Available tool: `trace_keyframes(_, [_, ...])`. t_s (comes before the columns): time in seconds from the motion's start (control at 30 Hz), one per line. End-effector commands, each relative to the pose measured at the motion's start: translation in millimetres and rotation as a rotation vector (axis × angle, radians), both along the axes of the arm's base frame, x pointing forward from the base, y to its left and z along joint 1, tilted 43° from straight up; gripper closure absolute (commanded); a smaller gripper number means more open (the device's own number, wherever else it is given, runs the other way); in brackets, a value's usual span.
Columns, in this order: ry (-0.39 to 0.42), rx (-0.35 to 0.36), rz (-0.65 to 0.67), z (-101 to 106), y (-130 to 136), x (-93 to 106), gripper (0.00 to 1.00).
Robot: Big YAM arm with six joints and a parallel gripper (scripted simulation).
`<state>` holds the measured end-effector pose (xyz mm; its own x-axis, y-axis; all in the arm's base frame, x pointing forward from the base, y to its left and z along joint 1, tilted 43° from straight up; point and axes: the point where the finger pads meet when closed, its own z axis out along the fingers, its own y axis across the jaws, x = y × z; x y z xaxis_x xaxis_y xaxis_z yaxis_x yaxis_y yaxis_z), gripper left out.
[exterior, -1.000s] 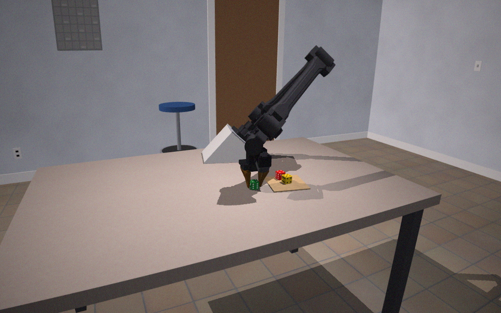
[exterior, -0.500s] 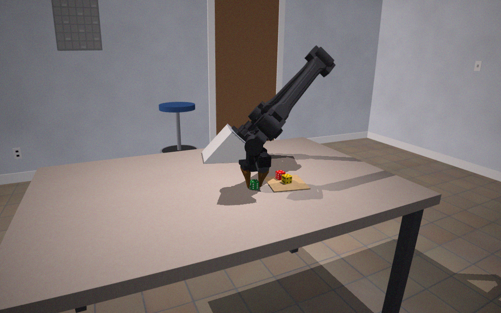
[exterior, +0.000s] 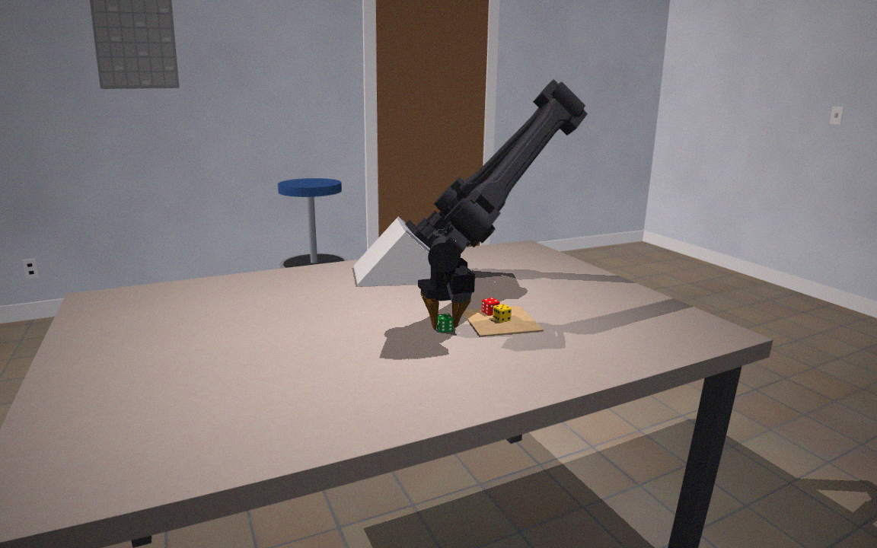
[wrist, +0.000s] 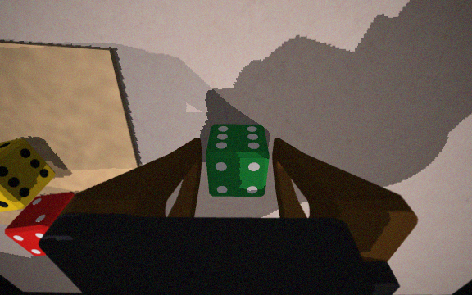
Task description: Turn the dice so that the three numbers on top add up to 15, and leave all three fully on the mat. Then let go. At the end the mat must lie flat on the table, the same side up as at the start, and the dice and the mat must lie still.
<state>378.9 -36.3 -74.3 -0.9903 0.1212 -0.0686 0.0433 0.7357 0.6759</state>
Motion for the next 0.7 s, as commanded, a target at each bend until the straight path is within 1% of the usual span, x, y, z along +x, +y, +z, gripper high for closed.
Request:
trace_keyframes(0.0, [0.002, 0.003, 0.0, -2.7, 2.7, 5.2, 0.55])
trace_keyframes(0.27, [0.002, 0.003, 0.0, -2.7, 2.7, 5.2, 0.55])
trace_keyframes(0.3, [0.002, 0.003, 0.0, -2.7, 2.7, 5.2, 0.74])
trace_keyframes(0.67, [0.002, 0.003, 0.0, -2.7, 2.7, 5.2, 0.74])
